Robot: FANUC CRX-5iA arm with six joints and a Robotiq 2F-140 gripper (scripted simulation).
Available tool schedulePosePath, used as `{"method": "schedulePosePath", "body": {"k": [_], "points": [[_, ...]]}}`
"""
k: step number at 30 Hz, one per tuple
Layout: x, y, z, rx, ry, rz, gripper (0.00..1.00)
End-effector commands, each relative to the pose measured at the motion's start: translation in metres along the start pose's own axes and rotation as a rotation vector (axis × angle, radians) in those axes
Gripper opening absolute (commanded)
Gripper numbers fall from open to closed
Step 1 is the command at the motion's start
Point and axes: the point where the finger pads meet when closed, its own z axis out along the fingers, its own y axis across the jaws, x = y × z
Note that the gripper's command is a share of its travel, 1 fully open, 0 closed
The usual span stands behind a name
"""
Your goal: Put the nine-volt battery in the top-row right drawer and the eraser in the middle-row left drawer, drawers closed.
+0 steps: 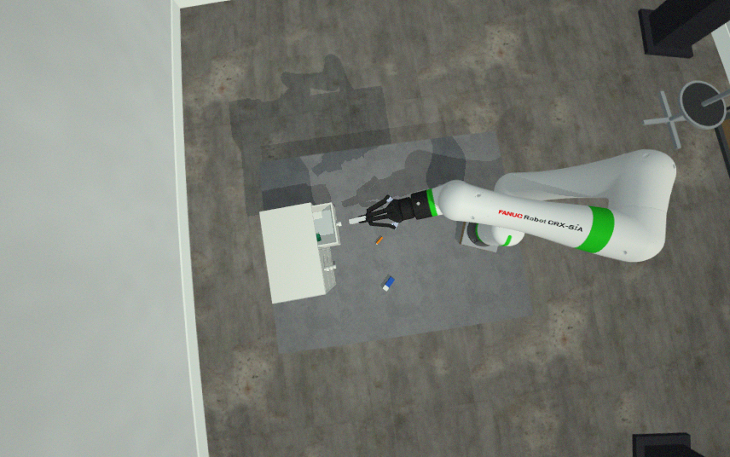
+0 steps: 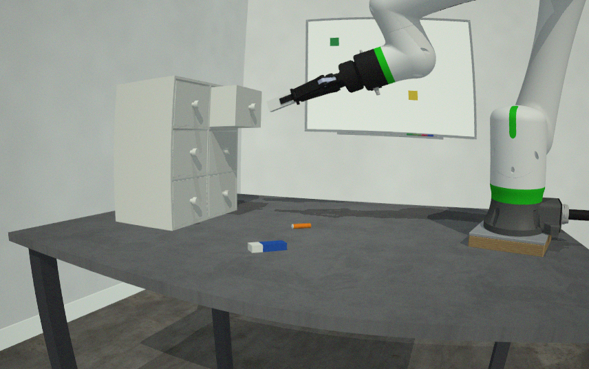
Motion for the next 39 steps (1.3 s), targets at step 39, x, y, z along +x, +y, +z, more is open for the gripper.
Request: {"method": "schedulePosePath", "body": {"k": [39], "points": [[0.018,0.000,0.047,0.000,0.000,0.000,0.00]]}}
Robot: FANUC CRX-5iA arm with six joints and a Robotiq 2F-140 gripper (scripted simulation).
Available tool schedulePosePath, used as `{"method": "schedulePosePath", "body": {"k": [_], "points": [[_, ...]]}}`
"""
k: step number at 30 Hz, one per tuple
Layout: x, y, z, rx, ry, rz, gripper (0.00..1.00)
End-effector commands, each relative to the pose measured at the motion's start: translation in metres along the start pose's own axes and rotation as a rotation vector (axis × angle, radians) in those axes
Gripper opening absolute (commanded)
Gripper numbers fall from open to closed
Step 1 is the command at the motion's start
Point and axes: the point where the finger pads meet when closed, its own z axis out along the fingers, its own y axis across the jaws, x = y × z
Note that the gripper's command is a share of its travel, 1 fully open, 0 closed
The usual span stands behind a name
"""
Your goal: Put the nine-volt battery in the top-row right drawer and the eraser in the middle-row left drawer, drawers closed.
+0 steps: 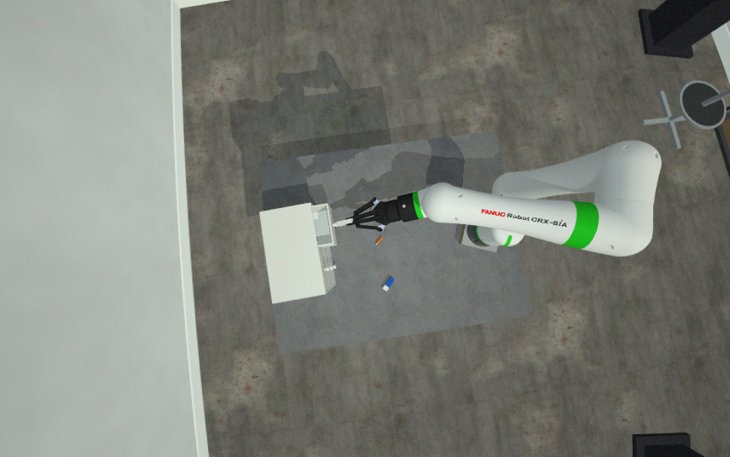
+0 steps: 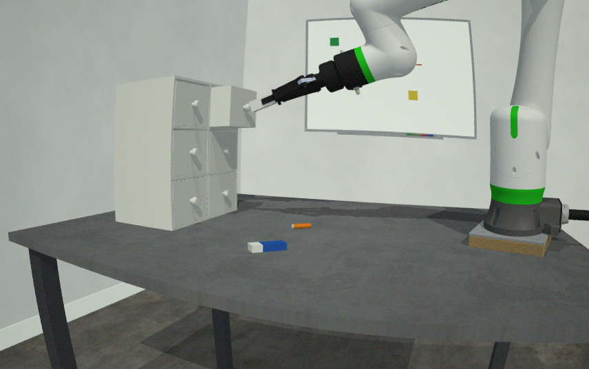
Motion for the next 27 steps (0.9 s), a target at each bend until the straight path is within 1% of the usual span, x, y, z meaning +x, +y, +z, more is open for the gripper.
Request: {"method": "schedulePosePath", "body": {"k": [1,22,27], "points": [[0.002,0.000,0.005,0.000,0.000,0.000,0.00],[0.013,0.000,0.035,0.000,0.000,0.000,0.00],[0.014,0.000,0.039,0.000,0.000,0.000,0.00]]}}
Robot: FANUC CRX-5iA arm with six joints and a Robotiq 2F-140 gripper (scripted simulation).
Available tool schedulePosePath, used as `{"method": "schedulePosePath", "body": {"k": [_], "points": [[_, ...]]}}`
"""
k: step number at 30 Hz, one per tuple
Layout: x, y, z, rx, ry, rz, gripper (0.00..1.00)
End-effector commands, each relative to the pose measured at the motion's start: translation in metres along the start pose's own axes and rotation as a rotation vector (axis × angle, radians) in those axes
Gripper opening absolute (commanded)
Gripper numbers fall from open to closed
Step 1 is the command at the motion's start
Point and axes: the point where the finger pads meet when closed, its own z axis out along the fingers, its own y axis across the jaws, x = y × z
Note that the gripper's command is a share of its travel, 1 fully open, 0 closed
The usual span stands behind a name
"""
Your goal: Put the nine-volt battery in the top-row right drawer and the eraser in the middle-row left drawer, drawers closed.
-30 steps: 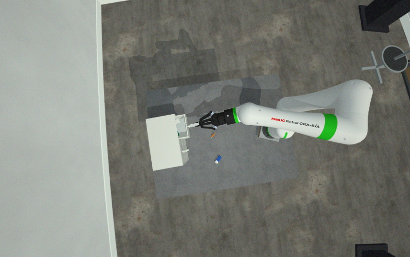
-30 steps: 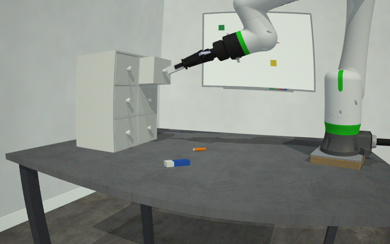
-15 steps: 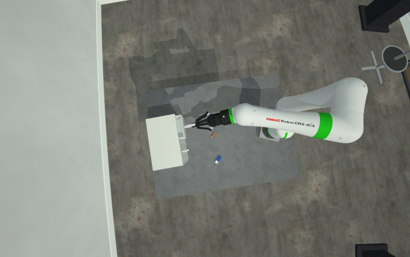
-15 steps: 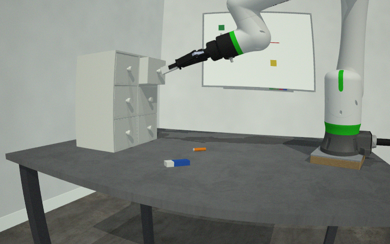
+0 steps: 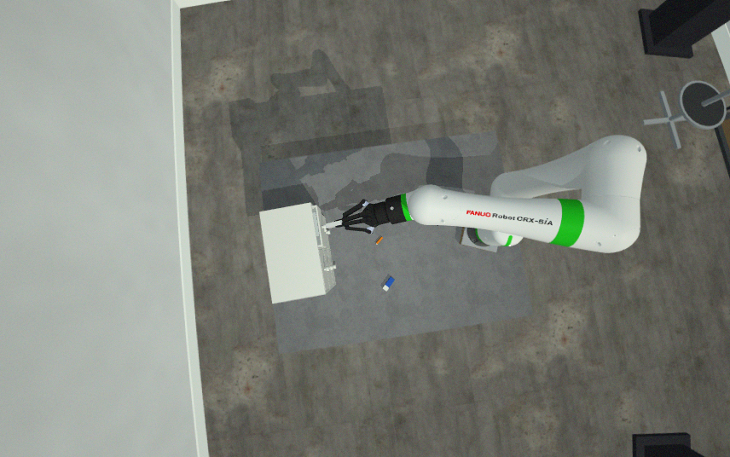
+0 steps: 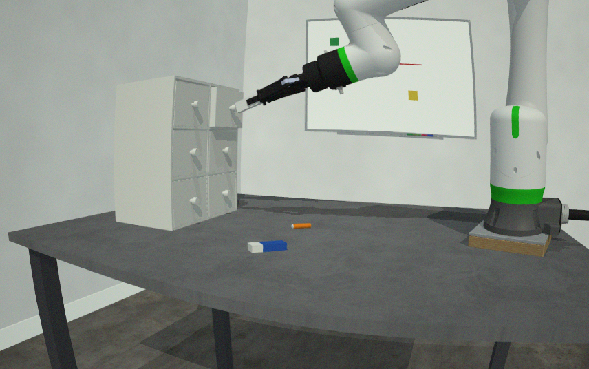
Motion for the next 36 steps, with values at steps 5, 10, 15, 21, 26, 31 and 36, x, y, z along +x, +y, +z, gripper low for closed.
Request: {"method": "schedulePosePath", "body": {"k": [5,10,15,21,26,31,36], "points": [[0.003,0.000,0.007,0.000,0.000,0.000,0.00],[0.004,0.000,0.011,0.000,0.000,0.000,0.00],[0.005,0.000,0.012,0.000,0.000,0.000,0.00],[0.006,0.000,0.014,0.000,0.000,0.000,0.00],[0.006,0.000,0.015,0.000,0.000,0.000,0.00],[0.006,0.000,0.015,0.000,0.000,0.000,0.00],[0.006,0.000,0.015,0.000,0.000,0.000,0.00]]}}
